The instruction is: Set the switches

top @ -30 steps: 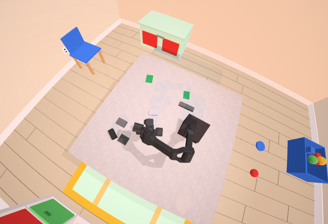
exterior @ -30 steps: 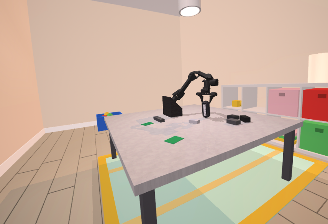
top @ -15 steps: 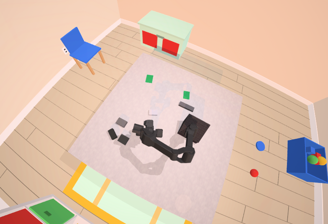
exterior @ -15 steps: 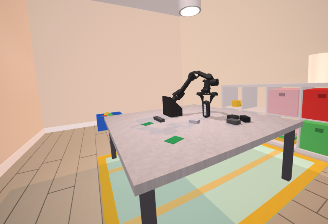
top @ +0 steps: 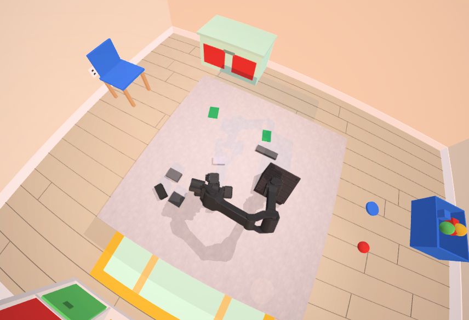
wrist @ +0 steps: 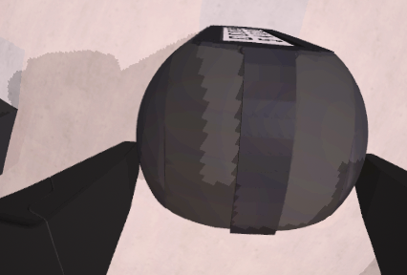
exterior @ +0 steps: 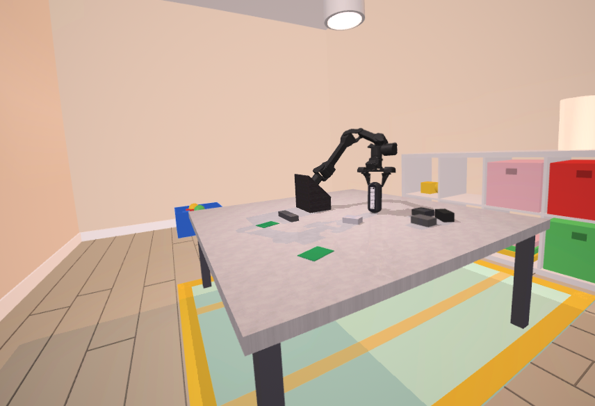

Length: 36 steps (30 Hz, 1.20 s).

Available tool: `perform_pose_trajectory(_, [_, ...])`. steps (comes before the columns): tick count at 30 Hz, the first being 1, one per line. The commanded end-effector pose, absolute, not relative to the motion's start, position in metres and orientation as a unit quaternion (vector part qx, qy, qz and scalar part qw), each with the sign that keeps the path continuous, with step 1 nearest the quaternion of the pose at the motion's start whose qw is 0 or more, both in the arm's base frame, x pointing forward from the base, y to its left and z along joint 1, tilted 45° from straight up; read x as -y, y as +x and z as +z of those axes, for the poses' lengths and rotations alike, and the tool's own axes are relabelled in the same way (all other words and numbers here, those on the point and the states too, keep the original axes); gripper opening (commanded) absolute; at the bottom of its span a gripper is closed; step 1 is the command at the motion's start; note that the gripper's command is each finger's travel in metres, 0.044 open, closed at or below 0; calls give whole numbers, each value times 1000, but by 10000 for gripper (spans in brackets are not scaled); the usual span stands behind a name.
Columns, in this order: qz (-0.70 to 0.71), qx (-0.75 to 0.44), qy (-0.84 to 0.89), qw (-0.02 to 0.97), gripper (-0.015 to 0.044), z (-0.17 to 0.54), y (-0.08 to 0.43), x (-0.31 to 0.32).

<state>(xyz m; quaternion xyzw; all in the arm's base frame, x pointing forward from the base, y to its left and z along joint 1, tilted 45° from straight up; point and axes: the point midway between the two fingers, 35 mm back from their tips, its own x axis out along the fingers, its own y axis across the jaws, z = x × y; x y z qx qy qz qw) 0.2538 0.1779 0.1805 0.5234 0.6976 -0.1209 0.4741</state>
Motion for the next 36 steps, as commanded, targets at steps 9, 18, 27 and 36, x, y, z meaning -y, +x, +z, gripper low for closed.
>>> perform_pose_trajectory(9, [-109,-709,524,459,338,186,246,-188])
perform_pose_trajectory(18, [-103,-714,525,451,338,190,242,-193])
perform_pose_trajectory(27, [-97,-719,526,443,338,193,239,-198])
perform_pose_trajectory(36, [-91,-724,527,435,338,195,235,-203])
